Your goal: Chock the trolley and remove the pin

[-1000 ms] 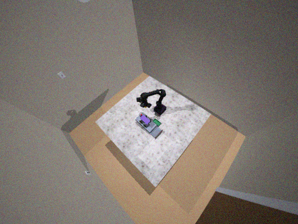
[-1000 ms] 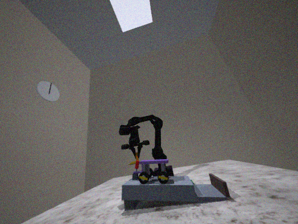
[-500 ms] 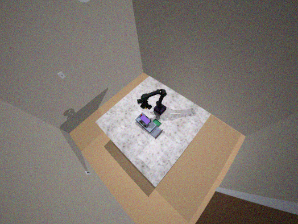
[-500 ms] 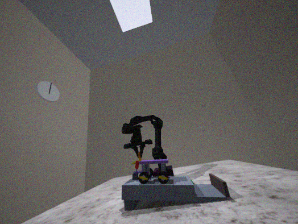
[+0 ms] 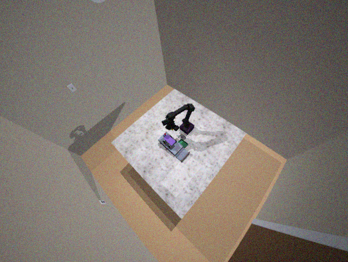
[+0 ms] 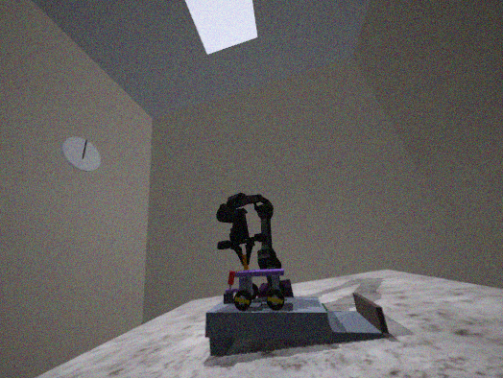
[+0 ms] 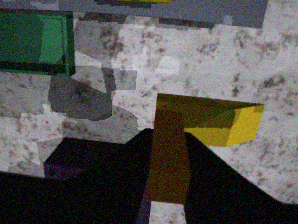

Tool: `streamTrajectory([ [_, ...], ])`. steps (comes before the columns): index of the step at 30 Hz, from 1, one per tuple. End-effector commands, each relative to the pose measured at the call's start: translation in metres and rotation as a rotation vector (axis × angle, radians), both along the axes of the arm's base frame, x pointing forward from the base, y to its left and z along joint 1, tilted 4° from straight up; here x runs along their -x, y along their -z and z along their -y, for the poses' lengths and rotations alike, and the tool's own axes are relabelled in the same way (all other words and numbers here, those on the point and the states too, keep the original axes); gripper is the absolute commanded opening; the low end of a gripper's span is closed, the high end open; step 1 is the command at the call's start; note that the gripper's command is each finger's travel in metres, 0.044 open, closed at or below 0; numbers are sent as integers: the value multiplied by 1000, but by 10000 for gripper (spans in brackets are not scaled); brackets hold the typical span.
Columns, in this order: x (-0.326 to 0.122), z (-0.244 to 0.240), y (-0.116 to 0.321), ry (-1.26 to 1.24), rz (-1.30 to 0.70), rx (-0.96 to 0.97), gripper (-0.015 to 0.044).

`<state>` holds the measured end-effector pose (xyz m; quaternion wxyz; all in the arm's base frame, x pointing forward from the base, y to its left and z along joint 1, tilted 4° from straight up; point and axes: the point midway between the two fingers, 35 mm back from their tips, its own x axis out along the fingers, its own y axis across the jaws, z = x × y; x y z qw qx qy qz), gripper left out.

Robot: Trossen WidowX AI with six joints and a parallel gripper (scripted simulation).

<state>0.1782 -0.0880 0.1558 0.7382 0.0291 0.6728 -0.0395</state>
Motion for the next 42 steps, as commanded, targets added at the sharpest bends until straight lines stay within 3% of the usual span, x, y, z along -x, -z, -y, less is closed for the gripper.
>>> streamTrajectory([
  [1,-3,-12,2,1,-6,-2,0],
  [42,-42,-135,10,1,-2,-16,0],
])
